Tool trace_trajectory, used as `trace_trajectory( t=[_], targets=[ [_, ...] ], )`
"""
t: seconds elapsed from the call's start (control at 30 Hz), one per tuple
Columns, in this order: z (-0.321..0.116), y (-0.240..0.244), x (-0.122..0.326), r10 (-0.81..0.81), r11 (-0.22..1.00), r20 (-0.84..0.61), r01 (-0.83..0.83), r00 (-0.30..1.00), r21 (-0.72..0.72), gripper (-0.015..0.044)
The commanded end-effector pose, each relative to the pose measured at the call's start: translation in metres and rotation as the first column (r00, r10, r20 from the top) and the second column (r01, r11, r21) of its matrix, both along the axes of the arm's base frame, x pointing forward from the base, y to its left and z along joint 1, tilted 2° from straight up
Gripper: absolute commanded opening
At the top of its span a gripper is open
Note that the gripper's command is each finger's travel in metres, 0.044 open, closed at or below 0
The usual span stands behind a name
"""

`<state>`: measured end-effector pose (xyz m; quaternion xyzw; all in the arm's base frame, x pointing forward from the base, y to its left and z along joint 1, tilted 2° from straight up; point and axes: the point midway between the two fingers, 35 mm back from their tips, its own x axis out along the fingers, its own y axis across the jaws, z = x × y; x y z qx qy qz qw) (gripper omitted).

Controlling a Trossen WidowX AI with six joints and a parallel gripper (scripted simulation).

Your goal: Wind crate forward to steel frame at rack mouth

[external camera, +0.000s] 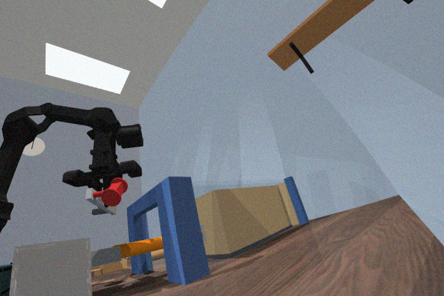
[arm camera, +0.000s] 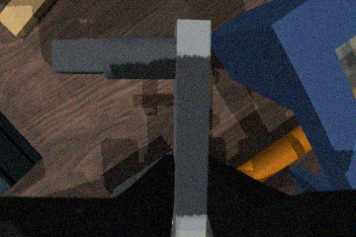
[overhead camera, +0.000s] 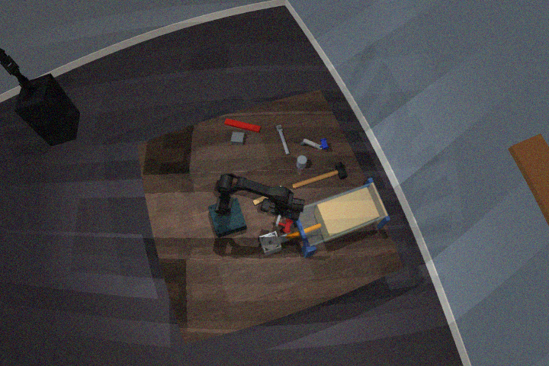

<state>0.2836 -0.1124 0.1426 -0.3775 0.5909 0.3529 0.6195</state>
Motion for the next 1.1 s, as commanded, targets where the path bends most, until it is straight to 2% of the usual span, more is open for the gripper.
trace_trajectory(
  t=[0.0, 0.7, 1.07],
  targets=[
    [0.001, -0.018, -0.008, 0.044, 0.999, 0.01, -0.044, 0.999, -0.001, 0.0],
    [0.0, -0.103, -0.075, 0.362, 0.932, -0.015, -0.362, 0.932, -0.023, 0.0],
    [0.0, -0.103, -0.074, 0.35, 0.936, 0.037, -0.348, 0.936, -0.053, 0.0]
  ],
)
